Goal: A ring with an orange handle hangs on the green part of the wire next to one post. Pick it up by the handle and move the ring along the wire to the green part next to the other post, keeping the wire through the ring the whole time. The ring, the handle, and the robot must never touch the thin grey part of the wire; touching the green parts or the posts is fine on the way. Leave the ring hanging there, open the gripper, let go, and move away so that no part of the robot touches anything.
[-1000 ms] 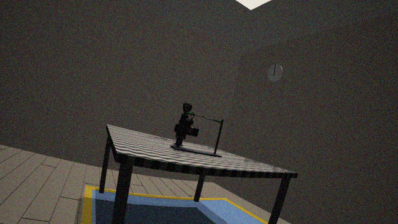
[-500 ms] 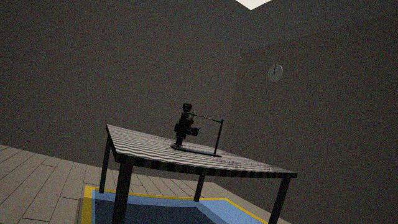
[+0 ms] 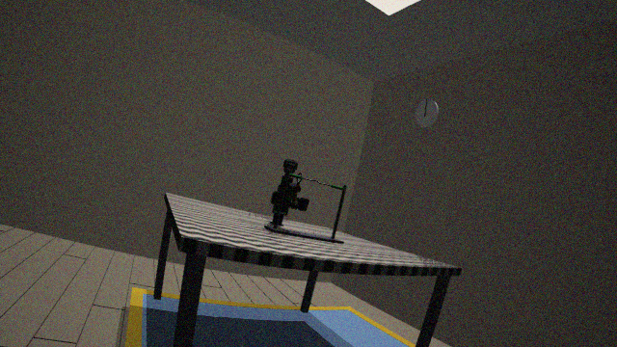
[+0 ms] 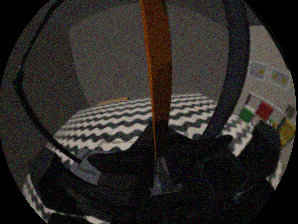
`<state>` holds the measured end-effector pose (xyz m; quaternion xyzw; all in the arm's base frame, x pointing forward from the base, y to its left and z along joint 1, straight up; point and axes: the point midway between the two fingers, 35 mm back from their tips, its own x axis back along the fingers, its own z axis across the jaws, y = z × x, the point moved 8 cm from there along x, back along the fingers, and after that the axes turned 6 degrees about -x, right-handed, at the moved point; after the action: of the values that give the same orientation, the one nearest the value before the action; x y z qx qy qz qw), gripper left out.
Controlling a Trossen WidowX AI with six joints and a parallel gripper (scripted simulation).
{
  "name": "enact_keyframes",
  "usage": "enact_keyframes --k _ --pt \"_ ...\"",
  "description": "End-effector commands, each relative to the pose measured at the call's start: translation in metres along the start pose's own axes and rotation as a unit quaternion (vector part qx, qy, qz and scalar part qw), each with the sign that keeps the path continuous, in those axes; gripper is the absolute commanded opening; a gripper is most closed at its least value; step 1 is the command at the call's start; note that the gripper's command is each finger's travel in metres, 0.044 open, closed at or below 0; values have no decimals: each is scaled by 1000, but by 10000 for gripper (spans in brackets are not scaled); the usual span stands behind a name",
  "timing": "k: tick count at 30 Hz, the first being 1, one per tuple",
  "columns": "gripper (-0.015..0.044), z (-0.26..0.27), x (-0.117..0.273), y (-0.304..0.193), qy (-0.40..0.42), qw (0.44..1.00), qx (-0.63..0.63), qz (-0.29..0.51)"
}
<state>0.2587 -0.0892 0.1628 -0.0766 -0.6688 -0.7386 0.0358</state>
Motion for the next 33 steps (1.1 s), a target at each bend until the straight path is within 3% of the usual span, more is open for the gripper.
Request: enact_keyframes --k 1,33 --pt "-150 4 0 1 -1 1000 -1 -1" --pt "-150 36 0 -2 -1 1000 -5 1"
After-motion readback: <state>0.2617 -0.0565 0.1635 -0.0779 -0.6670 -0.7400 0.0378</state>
